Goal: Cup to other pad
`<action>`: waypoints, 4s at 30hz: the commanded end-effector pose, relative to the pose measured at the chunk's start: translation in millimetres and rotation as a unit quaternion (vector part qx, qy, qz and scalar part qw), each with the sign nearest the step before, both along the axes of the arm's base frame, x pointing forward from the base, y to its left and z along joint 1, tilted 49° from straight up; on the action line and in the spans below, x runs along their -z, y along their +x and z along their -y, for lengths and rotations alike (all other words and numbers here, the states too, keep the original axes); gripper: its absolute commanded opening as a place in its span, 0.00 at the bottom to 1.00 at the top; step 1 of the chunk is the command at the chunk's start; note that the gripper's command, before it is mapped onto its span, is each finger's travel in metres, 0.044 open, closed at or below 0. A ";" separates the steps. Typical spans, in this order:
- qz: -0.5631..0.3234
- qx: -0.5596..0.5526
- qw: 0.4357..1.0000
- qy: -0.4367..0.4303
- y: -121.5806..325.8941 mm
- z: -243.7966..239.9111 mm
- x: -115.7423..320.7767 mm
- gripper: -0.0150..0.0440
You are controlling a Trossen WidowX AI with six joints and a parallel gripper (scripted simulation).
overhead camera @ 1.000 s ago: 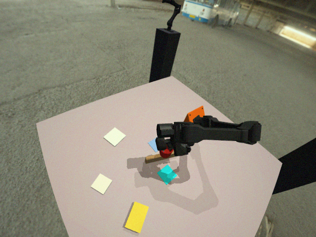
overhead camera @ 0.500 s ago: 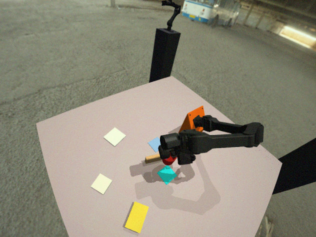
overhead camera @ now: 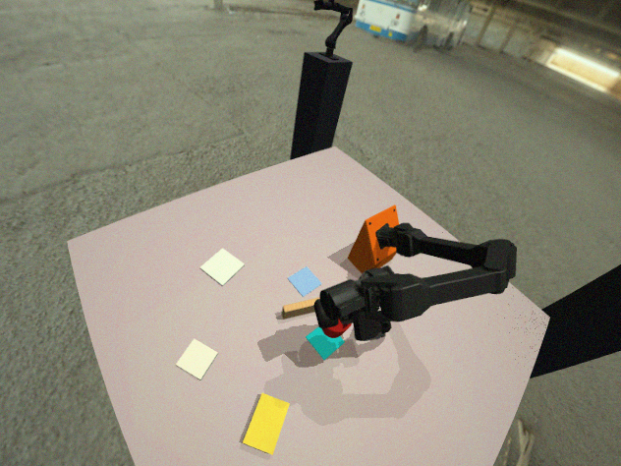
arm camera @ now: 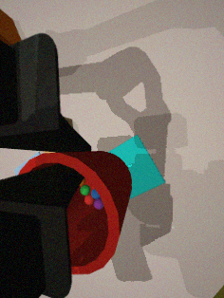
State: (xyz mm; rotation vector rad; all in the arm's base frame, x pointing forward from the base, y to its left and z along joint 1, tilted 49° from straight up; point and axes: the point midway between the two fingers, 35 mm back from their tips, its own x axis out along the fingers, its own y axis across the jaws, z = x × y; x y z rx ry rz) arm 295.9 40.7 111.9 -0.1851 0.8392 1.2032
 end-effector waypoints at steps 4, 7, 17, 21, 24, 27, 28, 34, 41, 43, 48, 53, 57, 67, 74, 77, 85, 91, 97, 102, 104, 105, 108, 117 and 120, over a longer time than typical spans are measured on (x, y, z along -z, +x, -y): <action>0.001 0.003 1.000 0.003 2.8 -4.2 -5.1 0.25; 0.001 0.003 1.000 0.003 3.3 -6.8 -2.6 0.25; 0.001 0.003 1.000 0.003 5.3 -16.9 6.6 0.25; 0.001 0.003 1.000 0.003 6.1 -21.0 10.3 0.25; 0.001 0.003 1.000 0.003 6.6 -24.0 12.9 0.25; 0.001 0.003 1.000 0.003 7.1 -27.0 15.5 0.25; 0.001 0.003 1.000 0.003 7.3 -28.0 16.4 0.25; 0.001 0.003 1.000 0.003 8.3 -34.0 21.5 0.25; 0.001 0.003 1.000 0.003 9.5 -41.0 27.5 0.25; 0.001 0.003 1.000 0.003 9.8 -43.0 29.1 0.25; 0.001 0.003 1.000 0.003 10.5 -48.2 33.3 0.25; 0.001 0.003 1.000 0.003 11.0 -53.5 37.4 0.25; 0.001 0.003 1.000 0.004 11.3 -57.7 40.6 0.25; 0.003 0.001 1.000 0.003 11.3 -61.6 43.1 0.25; 0.003 0.001 1.000 0.003 11.3 -61.6 43.1 0.25; 0.003 0.001 1.000 0.003 11.3 -61.6 43.1 0.34; 0.003 0.001 1.000 0.003 11.3 -61.1 42.7 0.47; 0.002 0.001 1.000 0.002 11.1 -56.0 38.8 0.47; 0.002 0.001 1.000 0.002 10.4 -49.5 34.0 0.47; 0.002 0.002 1.000 0.002 9.8 -44.1 30.0 0.47; 0.002 0.002 1.000 0.002 9.5 -41.9 28.4 0.47; 0.002 0.002 1.000 0.002 9.3 -40.9 27.6 0.47; 0.002 0.002 1.000 0.002 8.8 -37.6 25.2 0.47; 0.001 0.003 1.000 0.002 6.9 -27.8 18.3 0.47; 0.001 0.003 1.000 0.003 6.0 -24.7 16.3 0.47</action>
